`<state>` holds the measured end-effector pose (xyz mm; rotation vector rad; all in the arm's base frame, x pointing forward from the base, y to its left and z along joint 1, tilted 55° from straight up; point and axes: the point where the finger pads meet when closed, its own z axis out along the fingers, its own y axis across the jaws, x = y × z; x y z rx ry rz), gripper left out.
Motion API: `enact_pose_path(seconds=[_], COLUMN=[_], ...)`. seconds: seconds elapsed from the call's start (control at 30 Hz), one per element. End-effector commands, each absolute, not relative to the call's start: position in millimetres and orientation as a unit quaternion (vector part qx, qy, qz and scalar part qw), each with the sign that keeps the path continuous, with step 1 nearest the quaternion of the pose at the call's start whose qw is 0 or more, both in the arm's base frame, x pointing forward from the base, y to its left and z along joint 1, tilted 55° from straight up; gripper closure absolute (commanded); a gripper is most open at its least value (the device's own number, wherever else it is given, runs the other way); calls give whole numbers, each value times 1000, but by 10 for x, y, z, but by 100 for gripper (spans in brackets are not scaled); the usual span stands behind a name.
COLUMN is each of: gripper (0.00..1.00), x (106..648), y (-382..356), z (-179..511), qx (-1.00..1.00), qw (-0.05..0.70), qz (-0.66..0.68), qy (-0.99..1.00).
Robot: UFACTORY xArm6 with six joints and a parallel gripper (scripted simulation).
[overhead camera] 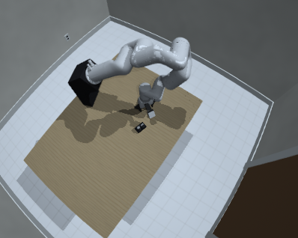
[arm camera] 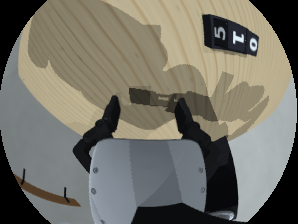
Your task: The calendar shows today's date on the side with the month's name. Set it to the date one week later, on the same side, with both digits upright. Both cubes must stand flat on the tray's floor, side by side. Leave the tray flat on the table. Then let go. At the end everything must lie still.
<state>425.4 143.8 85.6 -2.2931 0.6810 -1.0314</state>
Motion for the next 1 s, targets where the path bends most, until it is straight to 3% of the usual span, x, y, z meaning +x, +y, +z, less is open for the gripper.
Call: enact_pose_path(seconds=[0.0,0.97], gripper=[0,0], x=[4252,4037], y=[1438,1367], z=[858,1014], qx=[-849,-849], qw=[265,265], qz=[-382,-382], qy=[252,252])
